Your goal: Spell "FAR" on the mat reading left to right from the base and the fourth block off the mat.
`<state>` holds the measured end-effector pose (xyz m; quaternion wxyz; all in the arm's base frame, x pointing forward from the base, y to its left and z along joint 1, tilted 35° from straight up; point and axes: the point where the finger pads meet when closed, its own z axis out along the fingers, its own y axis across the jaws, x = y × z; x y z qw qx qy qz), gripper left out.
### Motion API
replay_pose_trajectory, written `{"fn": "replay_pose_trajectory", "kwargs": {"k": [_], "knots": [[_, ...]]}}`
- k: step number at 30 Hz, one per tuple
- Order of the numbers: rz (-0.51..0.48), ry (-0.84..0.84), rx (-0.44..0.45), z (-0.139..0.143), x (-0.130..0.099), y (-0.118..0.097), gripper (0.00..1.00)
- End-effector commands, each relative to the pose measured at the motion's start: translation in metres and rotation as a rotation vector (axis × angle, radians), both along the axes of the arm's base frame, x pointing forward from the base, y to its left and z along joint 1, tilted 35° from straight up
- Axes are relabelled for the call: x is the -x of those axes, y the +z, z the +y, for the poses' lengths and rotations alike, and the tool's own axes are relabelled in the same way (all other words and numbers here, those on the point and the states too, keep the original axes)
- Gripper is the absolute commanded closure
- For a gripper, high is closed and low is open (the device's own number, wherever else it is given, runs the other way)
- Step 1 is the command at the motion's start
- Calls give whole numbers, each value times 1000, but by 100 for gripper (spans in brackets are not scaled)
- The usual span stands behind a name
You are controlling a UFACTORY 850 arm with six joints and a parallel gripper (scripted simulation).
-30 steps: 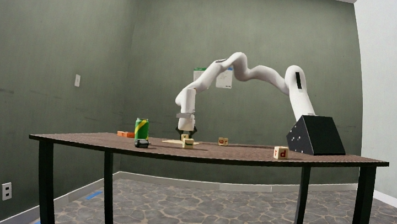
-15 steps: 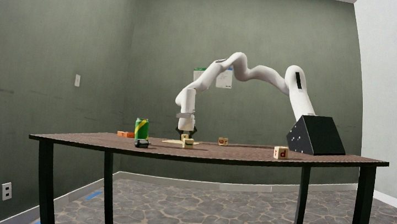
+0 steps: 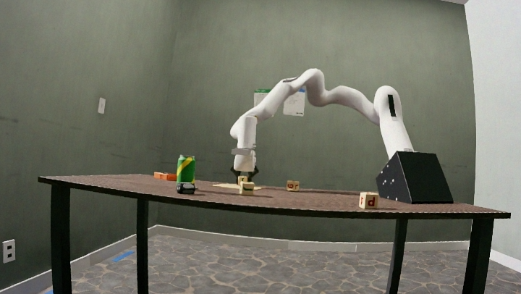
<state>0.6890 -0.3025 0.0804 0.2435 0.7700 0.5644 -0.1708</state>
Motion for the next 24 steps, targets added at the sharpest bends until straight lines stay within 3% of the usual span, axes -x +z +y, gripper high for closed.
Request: {"fn": "replay_pose_trajectory", "kwargs": {"k": [1, 13, 24], "knots": [[-2, 1, 0, 0, -1, 1, 52], [-2, 1, 0, 0, -1, 1, 35], [-2, 1, 0, 0, -1, 1, 35]]}}
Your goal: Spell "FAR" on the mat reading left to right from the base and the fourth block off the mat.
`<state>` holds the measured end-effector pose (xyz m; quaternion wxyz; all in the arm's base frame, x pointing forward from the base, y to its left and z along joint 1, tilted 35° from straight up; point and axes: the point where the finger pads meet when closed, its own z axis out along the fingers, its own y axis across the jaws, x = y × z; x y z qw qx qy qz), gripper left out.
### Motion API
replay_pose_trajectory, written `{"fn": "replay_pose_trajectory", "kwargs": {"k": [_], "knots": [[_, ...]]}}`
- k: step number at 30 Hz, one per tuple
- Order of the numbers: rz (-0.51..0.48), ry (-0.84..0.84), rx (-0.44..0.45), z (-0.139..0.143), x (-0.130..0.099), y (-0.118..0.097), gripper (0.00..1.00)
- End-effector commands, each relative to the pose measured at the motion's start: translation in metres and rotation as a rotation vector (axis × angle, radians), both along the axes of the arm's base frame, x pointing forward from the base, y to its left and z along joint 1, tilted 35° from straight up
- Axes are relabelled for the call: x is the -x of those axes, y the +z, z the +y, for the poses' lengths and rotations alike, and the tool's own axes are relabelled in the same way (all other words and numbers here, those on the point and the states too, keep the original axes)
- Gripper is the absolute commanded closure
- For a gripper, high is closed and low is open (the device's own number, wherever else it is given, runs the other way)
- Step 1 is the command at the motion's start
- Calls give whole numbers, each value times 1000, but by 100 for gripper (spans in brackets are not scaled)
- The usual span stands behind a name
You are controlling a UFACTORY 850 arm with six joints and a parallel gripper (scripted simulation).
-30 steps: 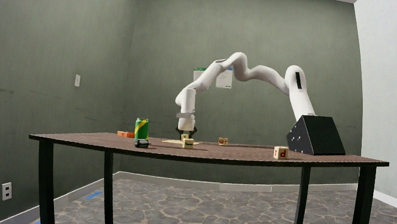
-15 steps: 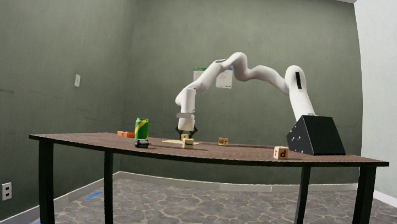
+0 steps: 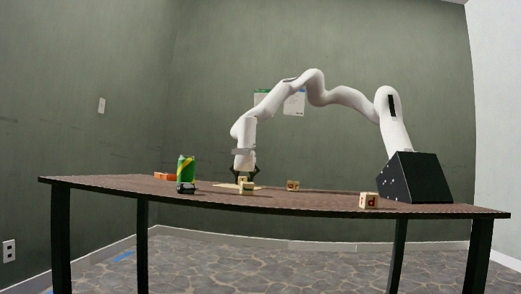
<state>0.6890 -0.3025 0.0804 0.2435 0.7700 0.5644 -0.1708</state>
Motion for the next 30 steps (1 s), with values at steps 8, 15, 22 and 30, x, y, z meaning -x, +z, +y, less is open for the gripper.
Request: {"fn": "replay_pose_trajectory", "kwargs": {"k": [8, 15, 22, 30], "knots": [[-2, 1, 0, 4, -1, 7, 35], [-2, 1, 0, 22, 0, 32, 35], [-2, 1, 0, 42, 0, 62, 35], [-2, 1, 0, 51, 0, 75, 35]]}}
